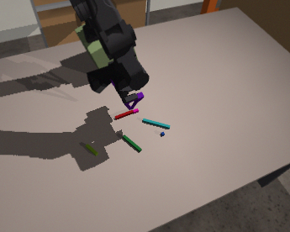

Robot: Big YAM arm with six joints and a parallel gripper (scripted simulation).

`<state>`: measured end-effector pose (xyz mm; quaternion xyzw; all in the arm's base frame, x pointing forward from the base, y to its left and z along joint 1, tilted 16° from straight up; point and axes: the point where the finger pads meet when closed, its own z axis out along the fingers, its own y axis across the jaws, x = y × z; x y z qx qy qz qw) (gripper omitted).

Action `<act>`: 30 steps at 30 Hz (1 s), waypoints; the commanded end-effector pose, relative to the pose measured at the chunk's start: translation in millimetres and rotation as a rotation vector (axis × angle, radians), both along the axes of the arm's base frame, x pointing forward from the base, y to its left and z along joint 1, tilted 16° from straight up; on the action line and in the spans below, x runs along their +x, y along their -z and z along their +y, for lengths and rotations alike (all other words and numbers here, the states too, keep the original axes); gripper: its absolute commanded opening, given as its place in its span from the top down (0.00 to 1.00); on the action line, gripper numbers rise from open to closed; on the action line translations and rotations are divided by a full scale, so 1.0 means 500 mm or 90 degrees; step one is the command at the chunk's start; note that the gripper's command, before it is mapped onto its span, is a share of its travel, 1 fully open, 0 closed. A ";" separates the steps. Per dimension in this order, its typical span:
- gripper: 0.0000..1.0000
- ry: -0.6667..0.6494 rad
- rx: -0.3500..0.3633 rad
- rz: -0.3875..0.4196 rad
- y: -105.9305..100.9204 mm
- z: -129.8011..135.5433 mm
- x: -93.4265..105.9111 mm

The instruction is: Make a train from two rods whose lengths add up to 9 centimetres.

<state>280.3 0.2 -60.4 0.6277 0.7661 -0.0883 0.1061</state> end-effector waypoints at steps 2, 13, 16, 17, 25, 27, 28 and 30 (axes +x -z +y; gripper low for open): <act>0.00 -0.004 0.004 -0.036 -0.028 0.020 0.052; 0.00 -0.060 -0.001 -0.016 -0.019 0.020 0.051; 0.00 -0.111 -0.005 -0.001 -0.013 0.020 0.052; 0.00 -0.132 -0.006 0.002 -0.013 0.021 0.055; 0.00 -0.218 -0.012 0.021 -0.013 0.025 0.058; 0.00 -0.251 -0.015 0.027 -0.015 0.026 0.060; 0.00 -0.251 -0.015 0.027 -0.016 0.026 0.061; 0.00 -0.287 -0.018 0.044 -0.009 0.026 0.057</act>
